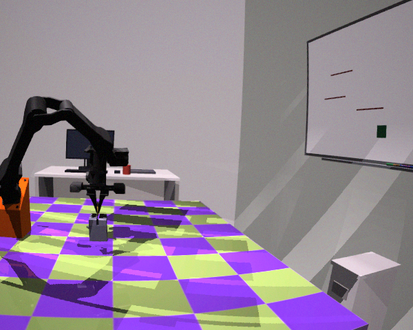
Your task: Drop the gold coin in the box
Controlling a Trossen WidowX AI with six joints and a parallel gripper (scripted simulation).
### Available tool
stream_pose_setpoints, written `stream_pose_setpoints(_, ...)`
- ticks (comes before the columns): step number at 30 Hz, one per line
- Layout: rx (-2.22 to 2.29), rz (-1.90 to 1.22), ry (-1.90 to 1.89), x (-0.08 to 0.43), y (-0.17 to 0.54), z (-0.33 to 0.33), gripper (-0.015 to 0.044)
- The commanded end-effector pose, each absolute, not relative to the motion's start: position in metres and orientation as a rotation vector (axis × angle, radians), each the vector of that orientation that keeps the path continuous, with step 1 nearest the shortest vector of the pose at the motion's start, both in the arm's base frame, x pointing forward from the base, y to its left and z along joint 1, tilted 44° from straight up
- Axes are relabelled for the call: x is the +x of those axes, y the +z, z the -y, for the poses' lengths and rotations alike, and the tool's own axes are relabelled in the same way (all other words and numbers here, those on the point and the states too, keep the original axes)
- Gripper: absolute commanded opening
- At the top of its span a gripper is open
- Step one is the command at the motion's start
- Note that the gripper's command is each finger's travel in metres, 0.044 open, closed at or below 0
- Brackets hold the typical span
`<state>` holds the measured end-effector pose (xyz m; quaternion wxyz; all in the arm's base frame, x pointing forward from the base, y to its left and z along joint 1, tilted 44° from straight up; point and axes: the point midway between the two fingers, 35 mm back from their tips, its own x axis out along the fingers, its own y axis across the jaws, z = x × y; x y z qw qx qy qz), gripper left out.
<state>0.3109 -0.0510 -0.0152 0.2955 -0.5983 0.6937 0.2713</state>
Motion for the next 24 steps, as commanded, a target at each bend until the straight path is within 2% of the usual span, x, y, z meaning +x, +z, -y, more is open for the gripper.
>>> stream_pose_setpoints(1,-1.598,-1.847,0.723,0.311,-0.016,0.053,0.0000)
stream_pose_setpoints(2,-1.598,-1.847,0.723,0.310,-0.017,0.053,0.0000)
stream_pose_setpoints(8,-1.592,-1.846,0.722,0.311,-0.016,0.052,0.0157)
stream_pose_setpoints(17,-1.592,-1.846,0.722,0.311,-0.016,0.052,0.0161)
stream_pose_setpoints(24,-1.592,-1.845,0.724,0.313,-0.003,0.040,0.0344)
